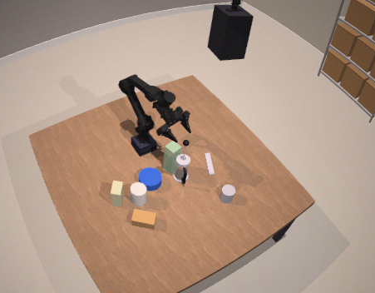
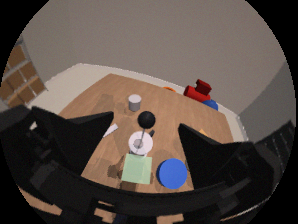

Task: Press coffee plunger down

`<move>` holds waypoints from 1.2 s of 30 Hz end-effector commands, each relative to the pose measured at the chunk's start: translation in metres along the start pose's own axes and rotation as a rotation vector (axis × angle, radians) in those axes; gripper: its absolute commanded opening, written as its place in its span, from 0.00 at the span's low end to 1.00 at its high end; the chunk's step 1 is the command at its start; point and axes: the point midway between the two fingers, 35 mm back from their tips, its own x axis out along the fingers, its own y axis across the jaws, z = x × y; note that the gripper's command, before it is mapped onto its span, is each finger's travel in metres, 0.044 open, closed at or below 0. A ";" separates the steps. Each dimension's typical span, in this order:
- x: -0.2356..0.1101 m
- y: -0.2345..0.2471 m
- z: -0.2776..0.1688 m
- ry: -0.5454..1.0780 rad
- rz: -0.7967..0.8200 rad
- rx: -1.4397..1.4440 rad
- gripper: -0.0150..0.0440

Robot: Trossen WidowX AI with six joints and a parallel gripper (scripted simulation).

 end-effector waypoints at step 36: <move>0.031 -0.001 -0.006 0.015 -0.004 0.005 0.46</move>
